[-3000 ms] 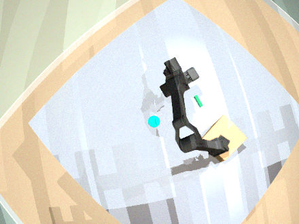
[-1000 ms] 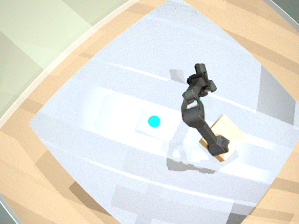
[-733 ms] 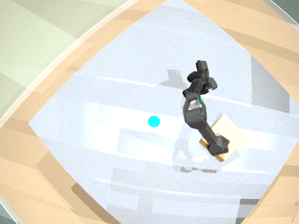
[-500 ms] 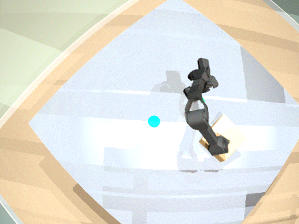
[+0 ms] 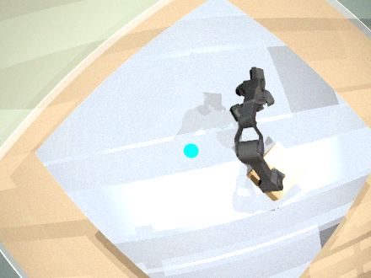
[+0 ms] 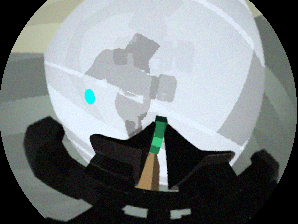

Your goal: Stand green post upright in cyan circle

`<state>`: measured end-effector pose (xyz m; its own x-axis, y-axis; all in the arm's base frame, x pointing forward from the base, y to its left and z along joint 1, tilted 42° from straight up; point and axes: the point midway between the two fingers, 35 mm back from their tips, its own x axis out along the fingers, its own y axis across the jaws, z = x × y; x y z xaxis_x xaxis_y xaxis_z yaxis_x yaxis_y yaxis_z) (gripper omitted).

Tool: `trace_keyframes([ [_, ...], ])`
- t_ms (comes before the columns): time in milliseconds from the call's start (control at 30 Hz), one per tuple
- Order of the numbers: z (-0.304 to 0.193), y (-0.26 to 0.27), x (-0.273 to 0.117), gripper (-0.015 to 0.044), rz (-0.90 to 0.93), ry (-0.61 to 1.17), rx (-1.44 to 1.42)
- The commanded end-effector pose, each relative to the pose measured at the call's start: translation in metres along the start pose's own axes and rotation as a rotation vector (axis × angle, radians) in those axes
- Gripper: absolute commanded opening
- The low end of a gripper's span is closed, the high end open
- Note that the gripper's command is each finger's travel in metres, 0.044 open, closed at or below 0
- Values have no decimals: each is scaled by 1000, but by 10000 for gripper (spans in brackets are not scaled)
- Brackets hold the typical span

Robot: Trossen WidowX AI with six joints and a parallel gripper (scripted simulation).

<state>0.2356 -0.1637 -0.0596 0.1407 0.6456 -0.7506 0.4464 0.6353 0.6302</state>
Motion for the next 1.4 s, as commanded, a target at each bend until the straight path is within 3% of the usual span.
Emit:
trace_keyframes([
  [0, 0, 0, -13, 23, -5, -3, -7],
  [1367, 17, 99, -24, 23, -37, -3, 0],
])
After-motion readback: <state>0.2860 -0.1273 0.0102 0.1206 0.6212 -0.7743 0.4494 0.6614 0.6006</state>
